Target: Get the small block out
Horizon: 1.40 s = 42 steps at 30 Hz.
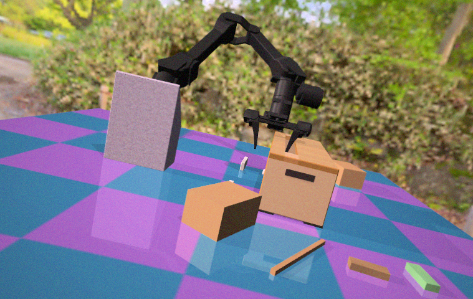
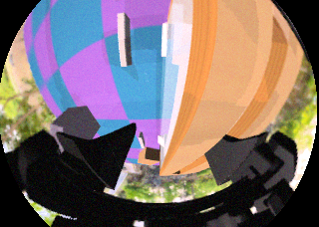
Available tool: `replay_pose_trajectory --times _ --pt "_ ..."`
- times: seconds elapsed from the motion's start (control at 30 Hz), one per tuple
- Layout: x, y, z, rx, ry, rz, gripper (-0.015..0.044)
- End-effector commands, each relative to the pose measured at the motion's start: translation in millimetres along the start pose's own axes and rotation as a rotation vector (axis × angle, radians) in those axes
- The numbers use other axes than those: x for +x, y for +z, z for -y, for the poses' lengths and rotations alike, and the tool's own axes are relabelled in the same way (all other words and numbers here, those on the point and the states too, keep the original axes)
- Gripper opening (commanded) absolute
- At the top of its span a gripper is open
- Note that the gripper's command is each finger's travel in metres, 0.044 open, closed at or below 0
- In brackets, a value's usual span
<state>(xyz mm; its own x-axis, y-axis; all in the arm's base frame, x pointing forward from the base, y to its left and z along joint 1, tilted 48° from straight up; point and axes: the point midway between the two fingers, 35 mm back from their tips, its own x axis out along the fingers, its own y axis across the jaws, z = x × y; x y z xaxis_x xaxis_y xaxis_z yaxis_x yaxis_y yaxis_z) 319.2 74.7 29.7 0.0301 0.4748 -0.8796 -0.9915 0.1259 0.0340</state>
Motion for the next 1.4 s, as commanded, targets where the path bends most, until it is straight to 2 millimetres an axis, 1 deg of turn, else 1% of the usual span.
replay_pose_trajectory --times 0.0,0.1,0.23,1.37 --pt "-1.3 -0.4 0.5 0.000 -0.002 0.000 0.0400" --pt "1.2 -6.1 0.4 0.000 -0.001 0.000 0.0400" --pt "7.0 -20.1 0.0 0.001 0.000 -0.001 0.0400" --pt "41.2 -117.3 -0.8 0.001 0.000 -0.006 0.0400"
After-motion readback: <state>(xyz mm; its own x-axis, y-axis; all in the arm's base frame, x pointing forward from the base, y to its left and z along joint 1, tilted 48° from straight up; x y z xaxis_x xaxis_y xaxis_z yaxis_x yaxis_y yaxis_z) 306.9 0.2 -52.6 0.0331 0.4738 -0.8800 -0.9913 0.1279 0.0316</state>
